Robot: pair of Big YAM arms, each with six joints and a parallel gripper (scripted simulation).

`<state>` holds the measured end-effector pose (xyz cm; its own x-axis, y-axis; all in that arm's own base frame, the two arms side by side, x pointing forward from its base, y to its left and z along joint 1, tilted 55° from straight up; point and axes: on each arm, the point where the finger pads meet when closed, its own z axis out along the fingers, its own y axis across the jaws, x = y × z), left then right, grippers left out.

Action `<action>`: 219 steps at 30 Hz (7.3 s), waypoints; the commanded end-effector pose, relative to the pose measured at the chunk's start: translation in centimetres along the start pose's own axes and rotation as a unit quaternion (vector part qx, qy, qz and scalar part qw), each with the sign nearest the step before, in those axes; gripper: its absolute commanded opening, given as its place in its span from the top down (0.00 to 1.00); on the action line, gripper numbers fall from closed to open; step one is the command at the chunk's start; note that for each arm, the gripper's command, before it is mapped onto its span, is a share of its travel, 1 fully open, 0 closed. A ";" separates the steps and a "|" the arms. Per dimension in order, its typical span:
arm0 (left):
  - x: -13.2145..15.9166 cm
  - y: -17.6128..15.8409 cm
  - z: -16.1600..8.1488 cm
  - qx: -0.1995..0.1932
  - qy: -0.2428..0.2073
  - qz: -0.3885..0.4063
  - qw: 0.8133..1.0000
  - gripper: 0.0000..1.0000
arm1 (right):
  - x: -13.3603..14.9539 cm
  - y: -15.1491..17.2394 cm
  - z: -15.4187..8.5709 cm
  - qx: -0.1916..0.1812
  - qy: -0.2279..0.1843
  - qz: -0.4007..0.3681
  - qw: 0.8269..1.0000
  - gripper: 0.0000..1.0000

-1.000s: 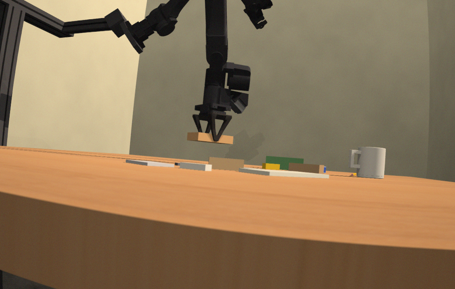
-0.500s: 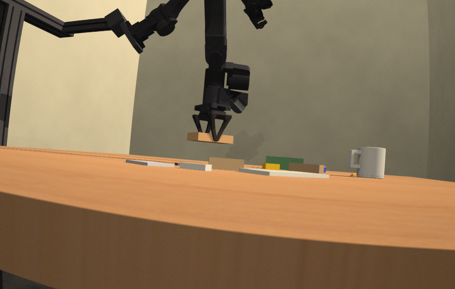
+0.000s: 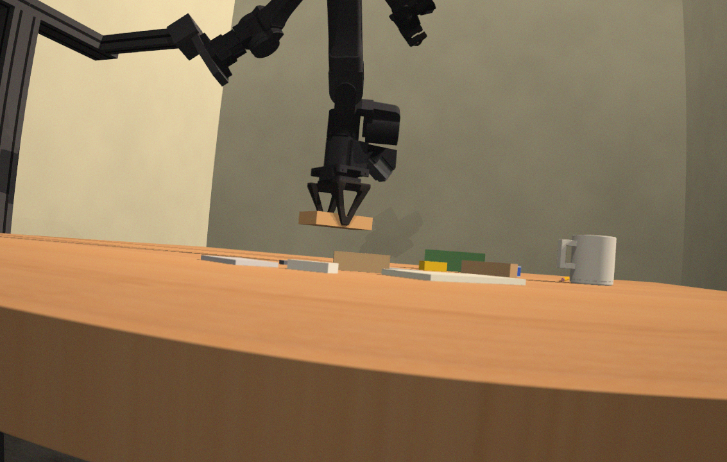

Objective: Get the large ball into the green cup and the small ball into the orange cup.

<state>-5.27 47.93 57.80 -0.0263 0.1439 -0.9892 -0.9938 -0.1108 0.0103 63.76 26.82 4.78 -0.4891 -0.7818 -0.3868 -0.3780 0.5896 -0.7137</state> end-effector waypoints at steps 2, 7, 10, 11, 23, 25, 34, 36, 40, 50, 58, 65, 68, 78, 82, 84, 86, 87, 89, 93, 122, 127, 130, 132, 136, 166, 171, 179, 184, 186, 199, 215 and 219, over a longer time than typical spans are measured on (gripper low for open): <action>-0.1 1.1 -0.3 -0.011 -0.007 -0.003 1.000 0.00 | -2.5 -0.6 -2.0 0.007 -0.029 0.008 1.000 0.31; -0.1 1.1 -0.3 -0.011 -0.007 -0.003 1.000 0.00 | -0.9 1.5 -0.7 0.018 -0.016 -0.013 1.000 0.31; -0.1 1.1 -0.3 -0.011 -0.007 -0.003 1.000 0.00 | -2.5 -0.4 -2.1 0.004 -0.021 0.012 1.000 0.31; -0.1 1.1 -0.3 -0.011 -0.007 -0.003 1.000 0.00 | -2.5 -0.4 -2.1 0.004 -0.021 0.012 1.000 0.31; -0.1 1.1 -0.3 -0.011 -0.007 -0.003 1.000 0.00 | -2.5 -0.7 -2.0 0.008 -0.028 0.008 1.000 0.31; -0.1 1.1 -0.3 -0.011 -0.007 -0.003 1.000 0.00 | -2.5 -0.7 -2.0 0.008 -0.028 0.008 1.000 0.31; -0.1 1.1 -0.3 -0.011 -0.007 -0.003 1.000 0.00 | -2.6 -0.7 -2.0 0.008 -0.029 0.008 1.000 0.31; -0.1 1.1 -0.3 -0.011 -0.007 -0.003 1.000 0.00 | -2.6 -0.7 -2.0 0.008 -0.029 0.008 1.000 0.31; -0.1 1.1 -0.3 -0.011 -0.007 -0.003 1.000 0.00 | -2.6 -0.7 -2.0 0.008 -0.029 0.008 1.000 0.31; -0.1 1.1 -0.3 -0.011 -0.007 -0.003 1.000 0.00 | -2.6 -0.7 -2.0 0.008 -0.029 0.008 1.000 0.31; -0.1 1.1 -0.3 -0.011 -0.007 -0.003 1.000 0.00 | -2.6 -0.6 -2.0 0.008 -0.029 0.008 1.000 0.31; -0.1 1.1 -0.3 -0.011 -0.007 -0.003 1.000 0.00 | -2.6 -0.6 -2.0 0.008 -0.029 0.008 1.000 0.31; -0.1 1.1 -0.3 -0.011 -0.007 -0.003 1.000 0.00 | -2.6 -0.6 -2.0 0.008 -0.029 0.008 1.000 0.31; -0.1 1.1 -0.3 -0.011 -0.007 -0.003 1.000 0.00 | -2.6 -0.6 -2.0 0.008 -0.028 0.008 1.000 0.31; -0.1 1.1 -0.3 -0.011 -0.007 -0.003 1.000 0.00 | -2.6 -0.6 -2.0 0.008 -0.028 0.008 1.000 0.31; -0.1 1.1 -0.3 -0.011 -0.007 -0.003 1.000 0.00 | -2.6 -0.6 -2.0 0.008 -0.028 0.008 1.000 0.31; -0.1 1.1 -0.3 -0.011 -0.007 -0.003 1.000 0.00 | -2.6 -0.6 -2.0 0.008 -0.028 0.008 1.000 0.31; -0.1 1.1 -0.3 -0.011 -0.007 -0.003 1.000 0.00 | -2.6 -0.6 -2.0 0.008 -0.028 0.008 1.000 0.31; -0.1 1.1 -0.3 -0.011 -0.007 -0.003 1.000 0.00 | -2.6 -0.6 -2.0 0.008 -0.028 0.008 1.000 0.31; -0.1 1.1 -0.3 -0.011 -0.007 -0.003 1.000 0.00 | -2.6 -0.6 -2.0 0.008 -0.028 0.008 1.000 0.31; -0.1 1.1 -0.3 -0.011 -0.007 -0.003 1.000 0.00 | -0.1 -0.3 1.0 0.001 0.002 0.002 1.000 0.31; -0.1 1.1 -0.3 -0.011 -0.007 -0.003 1.000 0.00 | -0.4 -0.8 1.5 0.007 -0.004 0.005 1.000 0.31; -0.1 1.1 -0.3 -0.011 -0.007 -0.003 1.000 0.00 | -0.6 -0.3 1.6 0.004 -0.006 0.002 1.000 0.31; -0.1 1.1 -0.3 -0.011 -0.007 -0.003 1.000 0.00 | -2.0 -1.8 0.2 0.010 -0.019 0.009 1.000 0.31; -0.1 1.1 -0.3 -0.011 -0.007 -0.003 1.000 0.00 | -0.2 -0.7 2.7 0.006 -0.002 0.005 1.000 0.31; -0.1 1.1 -0.3 -0.011 -0.007 -0.003 1.000 0.00 | -1.5 -2.2 5.1 0.012 -0.014 0.011 1.000 0.31; -0.1 1.1 -0.3 -0.011 -0.007 -0.003 1.000 0.00 | -0.3 -0.6 6.6 0.005 -0.003 0.002 1.000 0.31; -0.1 1.1 -0.3 -0.011 -0.007 -0.003 1.000 0.00 | -0.8 -0.7 6.4 0.006 -0.008 0.003 1.000 0.31; -0.1 1.1 -0.3 -0.011 -0.007 -0.003 1.000 0.00 | -0.8 -0.9 6.4 0.007 -0.008 0.004 1.000 0.31; -0.1 1.1 -0.3 -0.011 -0.007 -0.003 1.000 0.00 | -0.8 -0.9 6.4 0.007 -0.008 0.004 1.000 0.31; -0.1 1.1 -0.3 -0.011 -0.007 -0.003 1.000 0.00 | -0.8 -0.9 6.4 0.007 -0.008 0.004 1.000 0.31; -0.1 1.1 -0.3 -0.011 -0.007 -0.003 1.000 0.00 | -0.8 -0.8 6.9 0.006 -0.008 0.004 1.000 0.31; -0.1 1.1 -0.3 -0.011 -0.007 -0.003 1.000 0.00 | -0.9 -1.1 6.8 0.008 -0.009 0.005 1.000 0.31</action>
<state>-5.27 47.93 57.80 -0.0263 0.1439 -0.9892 -0.9938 -0.1108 0.0103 69.12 25.71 1.11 -0.4886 -0.7780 -0.3949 -0.3721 0.5952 -0.7123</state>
